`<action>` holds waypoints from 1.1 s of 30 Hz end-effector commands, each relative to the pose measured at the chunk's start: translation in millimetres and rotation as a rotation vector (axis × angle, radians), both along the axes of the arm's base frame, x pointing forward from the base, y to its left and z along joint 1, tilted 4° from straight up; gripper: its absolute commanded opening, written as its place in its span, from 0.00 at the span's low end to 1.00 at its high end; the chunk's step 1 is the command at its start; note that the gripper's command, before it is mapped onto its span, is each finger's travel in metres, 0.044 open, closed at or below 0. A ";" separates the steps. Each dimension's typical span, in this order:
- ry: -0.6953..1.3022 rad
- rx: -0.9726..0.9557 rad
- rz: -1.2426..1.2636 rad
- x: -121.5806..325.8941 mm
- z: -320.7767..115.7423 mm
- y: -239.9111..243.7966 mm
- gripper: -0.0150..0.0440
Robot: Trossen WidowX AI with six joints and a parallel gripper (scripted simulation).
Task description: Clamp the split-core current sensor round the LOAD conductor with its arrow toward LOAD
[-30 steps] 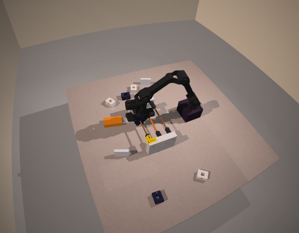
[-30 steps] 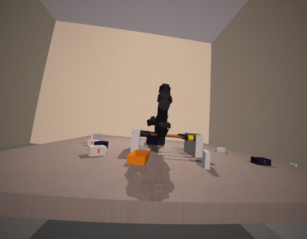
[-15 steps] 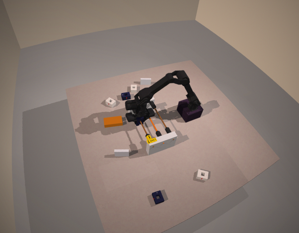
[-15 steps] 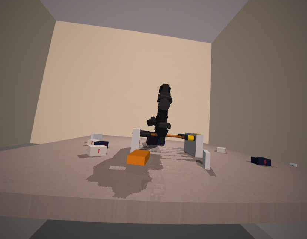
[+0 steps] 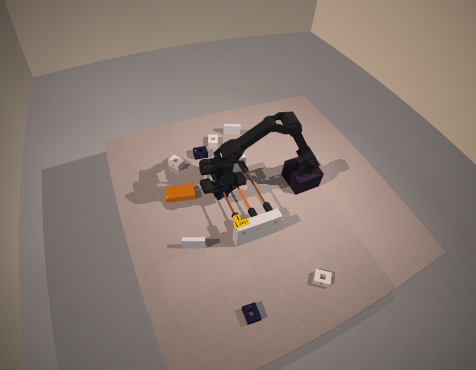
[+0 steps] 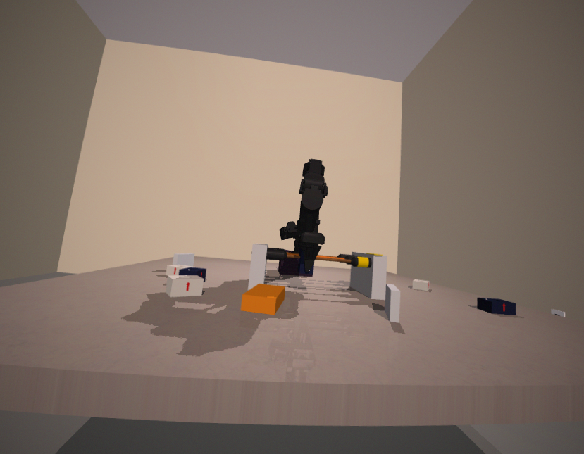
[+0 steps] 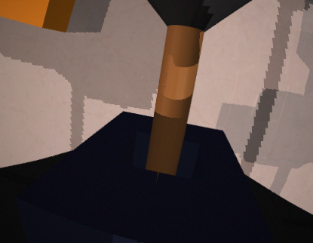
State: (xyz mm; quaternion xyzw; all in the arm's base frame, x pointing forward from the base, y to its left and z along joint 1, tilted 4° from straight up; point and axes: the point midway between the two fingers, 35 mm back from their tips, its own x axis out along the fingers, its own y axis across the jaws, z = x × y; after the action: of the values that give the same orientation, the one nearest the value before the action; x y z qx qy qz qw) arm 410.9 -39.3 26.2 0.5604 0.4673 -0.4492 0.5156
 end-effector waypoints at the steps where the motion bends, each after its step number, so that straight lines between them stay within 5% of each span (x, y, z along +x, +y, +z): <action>1: 0.000 0.001 0.000 0.0 0.4 0.2 0.70; 18: 0.000 0.001 0.000 0.0 0.4 0.2 0.70; 25: 0.000 0.001 0.000 0.0 0.4 0.2 1.00; 33: 0.000 0.001 0.000 0.0 0.4 0.2 1.00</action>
State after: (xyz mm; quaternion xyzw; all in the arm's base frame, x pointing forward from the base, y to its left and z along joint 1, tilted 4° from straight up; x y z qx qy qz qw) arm 410.9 -39.3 26.2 0.5604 0.4673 -0.4492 0.5156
